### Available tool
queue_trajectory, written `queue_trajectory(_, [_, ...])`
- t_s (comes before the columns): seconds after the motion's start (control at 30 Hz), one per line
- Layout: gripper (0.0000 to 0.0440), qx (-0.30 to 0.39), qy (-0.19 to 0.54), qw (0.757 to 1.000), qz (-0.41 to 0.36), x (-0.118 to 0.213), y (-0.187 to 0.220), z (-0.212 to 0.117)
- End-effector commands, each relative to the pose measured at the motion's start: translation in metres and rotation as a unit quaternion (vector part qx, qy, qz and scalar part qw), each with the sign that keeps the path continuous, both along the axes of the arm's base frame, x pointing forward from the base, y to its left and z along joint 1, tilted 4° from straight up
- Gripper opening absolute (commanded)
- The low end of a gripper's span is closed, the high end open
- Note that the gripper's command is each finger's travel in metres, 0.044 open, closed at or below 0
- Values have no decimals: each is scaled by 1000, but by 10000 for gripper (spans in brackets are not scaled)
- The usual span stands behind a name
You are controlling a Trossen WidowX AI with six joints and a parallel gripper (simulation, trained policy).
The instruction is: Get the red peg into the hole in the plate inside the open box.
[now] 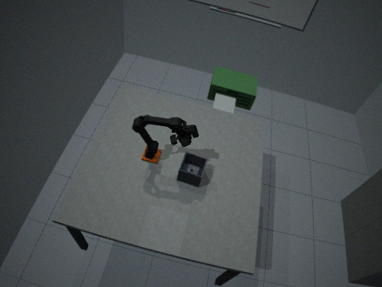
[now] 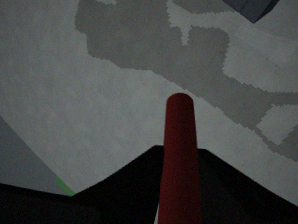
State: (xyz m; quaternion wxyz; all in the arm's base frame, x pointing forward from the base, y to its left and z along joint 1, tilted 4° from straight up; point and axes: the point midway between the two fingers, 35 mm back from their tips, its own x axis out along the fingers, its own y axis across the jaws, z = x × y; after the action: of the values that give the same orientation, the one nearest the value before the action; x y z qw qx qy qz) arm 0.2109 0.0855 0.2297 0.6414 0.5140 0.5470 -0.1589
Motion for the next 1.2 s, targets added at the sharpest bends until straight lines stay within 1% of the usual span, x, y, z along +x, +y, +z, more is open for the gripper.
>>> queue_trajectory(0.0, [0,-25,-13,999,-27,6,-20,11])
queue_trajectory(0.27, [0,-58,10,995,-75,13,-52,9])
queue_trajectory(0.57, [0,-71,41,990,-111,24,-80,2])
queue_trajectory(1.17, [0,-65,83,985,-134,53,-119,-19])
